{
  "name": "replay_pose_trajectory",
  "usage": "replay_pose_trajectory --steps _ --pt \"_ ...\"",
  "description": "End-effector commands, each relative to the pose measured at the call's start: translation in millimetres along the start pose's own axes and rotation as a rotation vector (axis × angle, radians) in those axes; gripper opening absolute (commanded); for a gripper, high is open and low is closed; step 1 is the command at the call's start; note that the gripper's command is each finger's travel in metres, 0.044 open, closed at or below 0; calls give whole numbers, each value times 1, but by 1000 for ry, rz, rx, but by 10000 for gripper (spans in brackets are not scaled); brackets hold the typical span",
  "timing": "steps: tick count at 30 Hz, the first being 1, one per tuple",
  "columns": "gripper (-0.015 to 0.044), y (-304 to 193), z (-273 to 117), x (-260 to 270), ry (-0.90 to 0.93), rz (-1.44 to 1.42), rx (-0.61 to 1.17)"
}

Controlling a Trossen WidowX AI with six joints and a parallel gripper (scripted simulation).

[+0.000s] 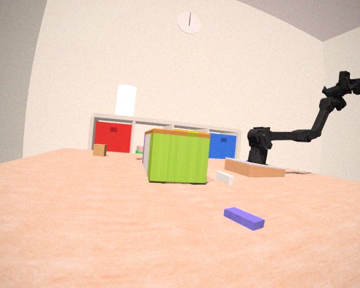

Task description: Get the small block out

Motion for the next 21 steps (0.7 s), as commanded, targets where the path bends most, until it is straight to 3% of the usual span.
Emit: replay_pose_trajectory --steps 1,9,21 --pt "400 64 12 -31 -15 122 -85" --pt "400 161 21 -86 -39 215 -252" --pt "400 282 4 -233 -195 525 -502"
Point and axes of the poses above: the point midway between the two fingers, 35 mm back from their tips, its own z axis out along the fingers, its own x axis across the jaws, y = z × x, the point moved 1 cm from there along -z, back along the fingers, and after that the axes turned 6 degrees about z, right-handed, at the moved point
